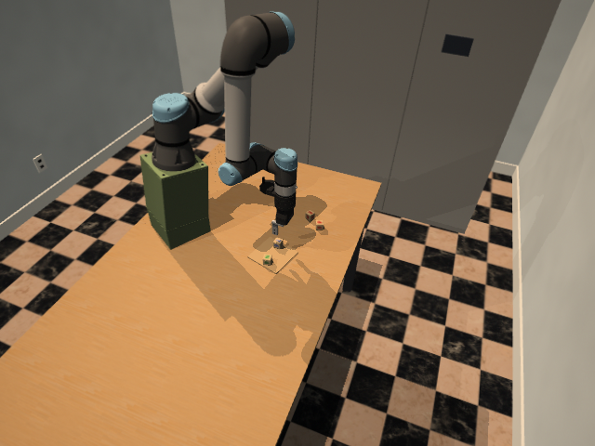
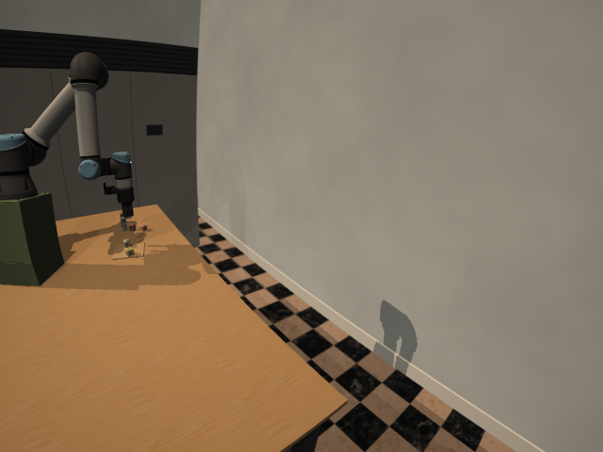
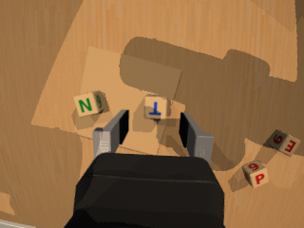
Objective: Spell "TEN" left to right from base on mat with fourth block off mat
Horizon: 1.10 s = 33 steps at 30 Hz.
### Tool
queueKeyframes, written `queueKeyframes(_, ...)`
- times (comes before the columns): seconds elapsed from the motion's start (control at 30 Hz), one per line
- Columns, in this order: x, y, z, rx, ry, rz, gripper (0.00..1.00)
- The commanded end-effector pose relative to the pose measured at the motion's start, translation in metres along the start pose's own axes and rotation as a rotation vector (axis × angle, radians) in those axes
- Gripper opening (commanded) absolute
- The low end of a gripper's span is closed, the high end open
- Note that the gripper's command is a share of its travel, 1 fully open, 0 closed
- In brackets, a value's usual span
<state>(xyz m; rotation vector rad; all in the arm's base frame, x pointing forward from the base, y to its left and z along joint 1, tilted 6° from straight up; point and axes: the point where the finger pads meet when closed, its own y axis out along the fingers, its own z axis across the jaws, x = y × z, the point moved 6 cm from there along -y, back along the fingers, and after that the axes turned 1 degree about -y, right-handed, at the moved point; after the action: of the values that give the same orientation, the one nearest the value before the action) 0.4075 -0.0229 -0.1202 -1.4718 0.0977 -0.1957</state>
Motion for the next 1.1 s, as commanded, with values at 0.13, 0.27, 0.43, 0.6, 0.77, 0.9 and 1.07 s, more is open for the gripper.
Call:
queueKeyframes(0.13,0.000,0.000,0.000,0.000,0.000,-0.001,1.00)
queueKeyframes(0.27,0.002,0.000,0.002,0.000,-0.018,-0.001,1.00)
queueKeyframes(0.43,0.009,0.001,0.016,-0.001,-0.114,0.000,1.00)
queueKeyframes(0.6,0.018,0.003,0.035,-0.002,-0.244,0.000,1.00)
queueKeyframes(0.77,0.026,0.004,0.054,-0.003,-0.364,0.001,1.00)
queueKeyframes(0.9,0.032,0.005,0.069,-0.003,-0.460,0.001,1.00)
queueKeyframes(1.07,0.038,0.006,0.090,-0.003,-0.576,0.002,1.00)
